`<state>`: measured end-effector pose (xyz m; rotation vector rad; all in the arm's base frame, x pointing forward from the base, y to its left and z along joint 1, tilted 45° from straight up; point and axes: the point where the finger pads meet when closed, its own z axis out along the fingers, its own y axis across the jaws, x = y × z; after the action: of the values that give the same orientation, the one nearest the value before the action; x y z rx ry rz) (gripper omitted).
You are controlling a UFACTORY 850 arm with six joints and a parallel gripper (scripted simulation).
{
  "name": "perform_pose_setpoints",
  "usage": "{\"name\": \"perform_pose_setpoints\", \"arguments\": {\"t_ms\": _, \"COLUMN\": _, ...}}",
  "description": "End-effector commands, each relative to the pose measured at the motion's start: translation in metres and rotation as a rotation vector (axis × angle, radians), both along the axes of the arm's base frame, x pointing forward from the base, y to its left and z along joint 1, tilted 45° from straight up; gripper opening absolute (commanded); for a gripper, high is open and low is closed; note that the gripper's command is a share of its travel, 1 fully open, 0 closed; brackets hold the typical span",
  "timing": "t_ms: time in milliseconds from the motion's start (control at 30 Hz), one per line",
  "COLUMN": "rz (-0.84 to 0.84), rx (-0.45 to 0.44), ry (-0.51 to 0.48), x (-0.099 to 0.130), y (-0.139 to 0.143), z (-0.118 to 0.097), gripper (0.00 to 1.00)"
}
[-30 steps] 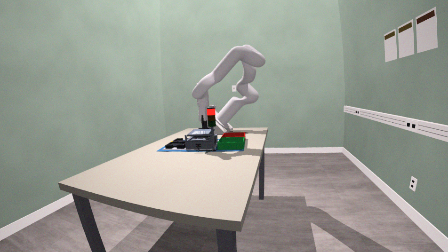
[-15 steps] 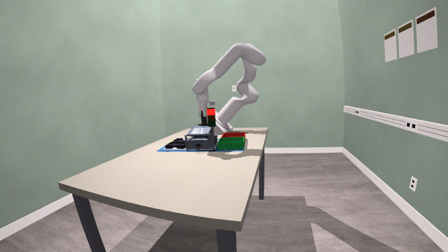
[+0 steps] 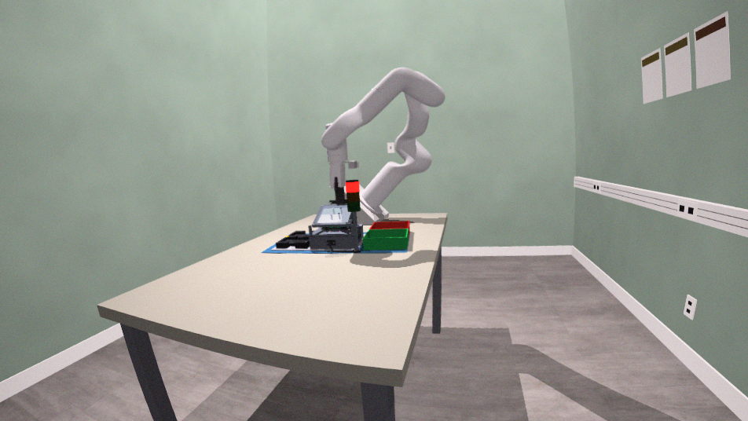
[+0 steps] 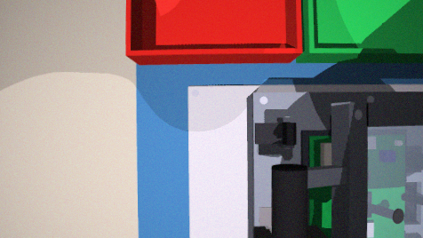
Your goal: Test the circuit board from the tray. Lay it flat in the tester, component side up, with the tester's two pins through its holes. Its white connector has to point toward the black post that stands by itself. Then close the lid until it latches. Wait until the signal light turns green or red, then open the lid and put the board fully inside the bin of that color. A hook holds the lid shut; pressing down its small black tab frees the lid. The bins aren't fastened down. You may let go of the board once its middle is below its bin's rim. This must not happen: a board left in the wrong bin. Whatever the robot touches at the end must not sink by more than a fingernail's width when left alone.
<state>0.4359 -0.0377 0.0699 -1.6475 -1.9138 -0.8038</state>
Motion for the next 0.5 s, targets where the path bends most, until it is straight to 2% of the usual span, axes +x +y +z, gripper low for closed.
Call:
{"name": "perform_pose_setpoints", "arguments": {"t_ms": 0, "rz": -0.001, "rx": -0.001, "ry": -0.001, "x": 0.0012, "y": -0.0016, "z": 0.0015, "gripper": 0.00}}
{"name": "perform_pose_setpoints", "arguments": {"t_ms": 167, "rz": -0.001, "rx": -0.001, "ry": -0.001, "x": 0.0012, "y": -0.0016, "z": 0.0015, "gripper": 0.00}}
{"name": "perform_pose_setpoints", "arguments": {"t_ms": 200, "rz": -0.001, "rx": -0.001, "ry": -0.001, "x": 0.0012, "y": -0.0016, "z": 0.0015, "gripper": 0.28}}
{"name": "perform_pose_setpoints", "arguments": {"t_ms": 467, "rz": -0.001, "rx": -0.001, "ry": -0.001, "x": 0.0012, "y": -0.0016, "z": 0.0015, "gripper": 0.28}}
